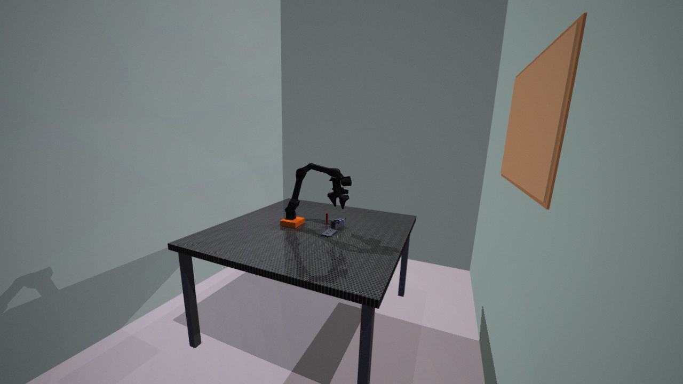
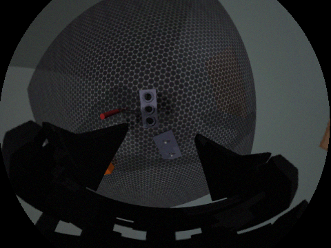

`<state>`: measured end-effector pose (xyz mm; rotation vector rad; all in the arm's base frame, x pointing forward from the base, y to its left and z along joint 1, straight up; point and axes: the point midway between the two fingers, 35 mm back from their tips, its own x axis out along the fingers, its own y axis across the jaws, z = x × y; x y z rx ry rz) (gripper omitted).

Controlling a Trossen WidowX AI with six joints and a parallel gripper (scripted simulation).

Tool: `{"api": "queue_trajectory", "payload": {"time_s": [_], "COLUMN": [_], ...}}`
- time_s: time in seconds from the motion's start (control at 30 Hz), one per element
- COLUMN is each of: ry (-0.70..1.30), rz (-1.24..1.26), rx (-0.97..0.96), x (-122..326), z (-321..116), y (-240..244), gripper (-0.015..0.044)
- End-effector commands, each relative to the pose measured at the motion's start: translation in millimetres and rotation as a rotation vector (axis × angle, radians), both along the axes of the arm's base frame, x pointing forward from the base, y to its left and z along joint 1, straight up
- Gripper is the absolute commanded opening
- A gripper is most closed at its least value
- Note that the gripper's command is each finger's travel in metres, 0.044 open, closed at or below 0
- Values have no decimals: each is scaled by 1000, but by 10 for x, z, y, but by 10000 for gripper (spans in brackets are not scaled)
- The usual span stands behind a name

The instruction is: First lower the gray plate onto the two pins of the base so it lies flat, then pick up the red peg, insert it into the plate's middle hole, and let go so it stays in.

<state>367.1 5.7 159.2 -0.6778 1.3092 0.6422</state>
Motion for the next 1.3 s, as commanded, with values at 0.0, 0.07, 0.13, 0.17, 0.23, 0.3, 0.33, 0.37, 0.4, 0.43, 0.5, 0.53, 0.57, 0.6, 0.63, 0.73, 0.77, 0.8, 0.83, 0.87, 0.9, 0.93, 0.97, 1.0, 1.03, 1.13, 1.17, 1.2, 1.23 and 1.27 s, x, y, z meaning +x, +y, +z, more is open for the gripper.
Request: {"api": "queue_trajectory", "payload": {"time_s": [0.0,0.07,0.13,0.17,0.23,0.3,0.33,0.37,0.4,0.43,0.5,0.53,0.57,0.6,0.63,0.73,0.77,0.8,0.83,0.87,0.9,0.93,0.97,1.0,1.03,1.13,1.17,1.2,1.23,1.27], "ry": [117,117,117,117,121,123,122,120,118,117,117,117,117,117,117,118,118,118,118,118,118,118,118,118,118,118,118,118,118,118], "rz": [214,214,214,214,218,221,220,217,215,214,214,214,214,214,214,214,214,214,214,214,214,214,214,214,214,214,214,214,214,214], "rx": [-61,-61,-61,-61,-63,-64,-64,-63,-62,-61,-61,-61,-61,-61,-61,-61,-61,-61,-61,-61,-61,-61,-61,-61,-61,-61,-61,-61,-61,-61], "x": [-90,-90,-90,-90,-86,-74,-73,-73,-74,-74,-74,-74,-74,-74,-75,-75,-74,-73,-71,-70,-68,-67,-66,-64,-63,-60,-59,-59,-58,-57], "z": [-96,-96,-96,-96,-186,-429,-560,-664,-725,-746,-746,-758,-794,-848,-884,-899,-907,-921,-937,-954,-970,-986,-1003,-1019,-1035,-1084,-1100,-1116,-1132,-1148], "y": [312,312,312,312,309,308,309,310,312,312,312,311,307,302,298,296,296,296,296,296,296,296,296,295,295,295,295,295,295,294], "gripper": [440,440,440,440,440,440,440,440,440,440,440,440,440,440,440,440,440,440,440,440,440,440,440,440,440,440,440,440,440,440]}}
